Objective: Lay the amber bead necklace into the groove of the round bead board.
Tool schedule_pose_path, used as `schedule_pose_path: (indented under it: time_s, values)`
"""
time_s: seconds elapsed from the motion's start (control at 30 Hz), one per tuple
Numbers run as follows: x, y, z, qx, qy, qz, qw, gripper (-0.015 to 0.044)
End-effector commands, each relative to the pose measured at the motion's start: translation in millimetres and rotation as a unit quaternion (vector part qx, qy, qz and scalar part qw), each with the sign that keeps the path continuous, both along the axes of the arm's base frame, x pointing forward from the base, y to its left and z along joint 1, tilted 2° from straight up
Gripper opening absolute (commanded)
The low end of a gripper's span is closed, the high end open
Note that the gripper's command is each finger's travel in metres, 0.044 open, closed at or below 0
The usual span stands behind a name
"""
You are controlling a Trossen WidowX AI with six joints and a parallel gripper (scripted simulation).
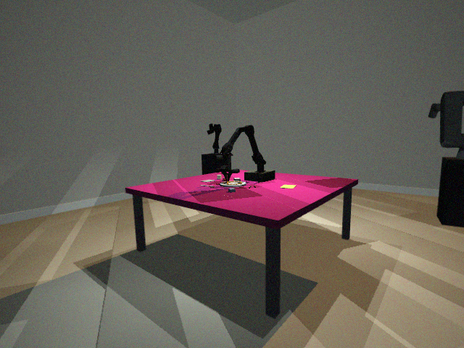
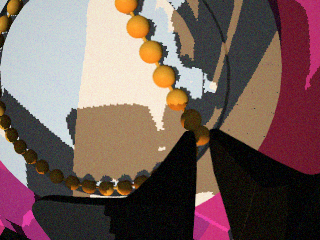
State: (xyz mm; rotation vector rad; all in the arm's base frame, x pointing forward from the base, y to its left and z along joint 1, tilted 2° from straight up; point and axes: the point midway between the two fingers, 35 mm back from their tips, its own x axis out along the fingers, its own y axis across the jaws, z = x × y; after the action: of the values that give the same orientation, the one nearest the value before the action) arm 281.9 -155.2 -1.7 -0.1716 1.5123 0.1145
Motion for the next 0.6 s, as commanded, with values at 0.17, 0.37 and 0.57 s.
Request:
schedule_pose_path:
  time_s: [0.17,0.37,0.57]
  values:
    - [0.1,0.2,0.2,0.001,0.0,0.0,1.0,0.0]
    - [-0.2,0.9,8.0,0.002,-0.002,-0.003,1.0,0.0]
    - [-0.3,0.4,7.1,0.002,-0.002,-0.003,1.0,0.0]
